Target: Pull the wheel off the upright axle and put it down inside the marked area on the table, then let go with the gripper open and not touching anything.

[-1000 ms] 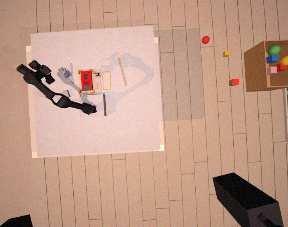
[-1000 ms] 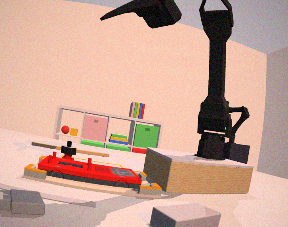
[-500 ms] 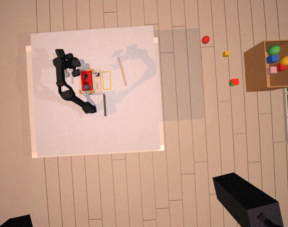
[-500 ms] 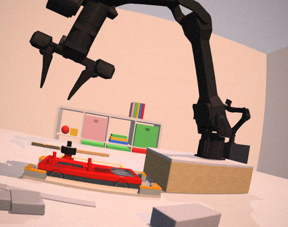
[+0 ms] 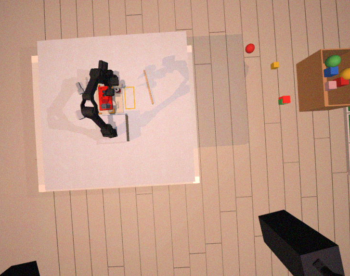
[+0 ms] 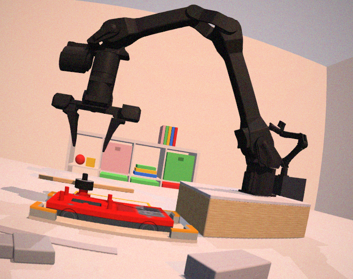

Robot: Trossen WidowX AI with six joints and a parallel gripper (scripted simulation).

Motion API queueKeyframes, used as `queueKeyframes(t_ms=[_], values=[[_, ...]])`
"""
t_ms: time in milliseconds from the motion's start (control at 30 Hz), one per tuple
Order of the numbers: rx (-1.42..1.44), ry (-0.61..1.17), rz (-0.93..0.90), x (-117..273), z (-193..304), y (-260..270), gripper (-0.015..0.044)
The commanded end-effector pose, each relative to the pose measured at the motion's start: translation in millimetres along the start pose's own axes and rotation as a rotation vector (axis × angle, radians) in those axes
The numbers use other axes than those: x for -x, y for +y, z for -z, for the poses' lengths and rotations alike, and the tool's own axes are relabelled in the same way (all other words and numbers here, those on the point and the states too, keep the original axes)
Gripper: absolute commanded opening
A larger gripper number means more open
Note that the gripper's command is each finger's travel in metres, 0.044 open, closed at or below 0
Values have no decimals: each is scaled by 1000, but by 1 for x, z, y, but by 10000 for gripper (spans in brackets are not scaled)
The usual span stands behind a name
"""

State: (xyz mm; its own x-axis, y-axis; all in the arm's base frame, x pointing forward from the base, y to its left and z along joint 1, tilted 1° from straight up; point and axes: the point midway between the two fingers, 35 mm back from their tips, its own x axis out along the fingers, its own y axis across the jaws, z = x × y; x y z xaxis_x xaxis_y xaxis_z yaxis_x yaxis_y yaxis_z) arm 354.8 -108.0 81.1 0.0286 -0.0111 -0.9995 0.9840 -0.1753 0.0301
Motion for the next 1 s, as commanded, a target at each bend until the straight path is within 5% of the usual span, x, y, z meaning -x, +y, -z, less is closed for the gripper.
queueKeyframes(t_ms=[0, 367, 533, 967], values=[[1, 12, 9, -3, 2, -3, 300], [1, 12, 9, -75, 2, -2, 300], [1, 12, 9, -76, 2, -2, 300], [0, 8, 26, -74, 1, -4, 194]])
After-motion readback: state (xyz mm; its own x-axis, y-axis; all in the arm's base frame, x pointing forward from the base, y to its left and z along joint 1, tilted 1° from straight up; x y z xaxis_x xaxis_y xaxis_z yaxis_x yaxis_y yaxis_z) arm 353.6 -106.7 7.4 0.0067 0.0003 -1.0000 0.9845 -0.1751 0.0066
